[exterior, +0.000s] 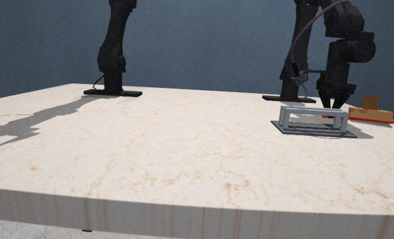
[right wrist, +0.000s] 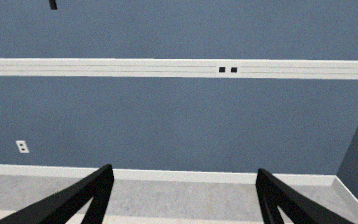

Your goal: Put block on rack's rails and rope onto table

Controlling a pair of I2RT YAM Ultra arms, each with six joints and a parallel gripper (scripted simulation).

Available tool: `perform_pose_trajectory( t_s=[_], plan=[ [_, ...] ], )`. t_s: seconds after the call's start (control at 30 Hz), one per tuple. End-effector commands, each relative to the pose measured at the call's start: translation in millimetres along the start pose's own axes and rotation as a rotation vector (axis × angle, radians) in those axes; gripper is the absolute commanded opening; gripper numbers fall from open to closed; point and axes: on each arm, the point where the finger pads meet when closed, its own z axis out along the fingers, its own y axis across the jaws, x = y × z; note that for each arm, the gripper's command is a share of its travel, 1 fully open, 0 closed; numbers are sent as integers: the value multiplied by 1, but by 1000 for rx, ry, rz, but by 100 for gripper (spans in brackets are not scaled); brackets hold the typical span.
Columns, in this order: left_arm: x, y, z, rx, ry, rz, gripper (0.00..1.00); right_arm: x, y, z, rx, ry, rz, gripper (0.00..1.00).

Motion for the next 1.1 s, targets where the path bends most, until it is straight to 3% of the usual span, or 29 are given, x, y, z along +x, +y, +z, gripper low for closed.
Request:
perform_pose_trajectory(
  t_s=[0.0, 1.07],
  plan=[
    [-11, 11, -19, -49, -27, -9, 9, -39, -8, -11, 26, -84, -9, 100],
    [-60, 10, -20, -26, -29, -3, 9, -39, -8, -11, 26, -84, -9, 100]
  ],
)
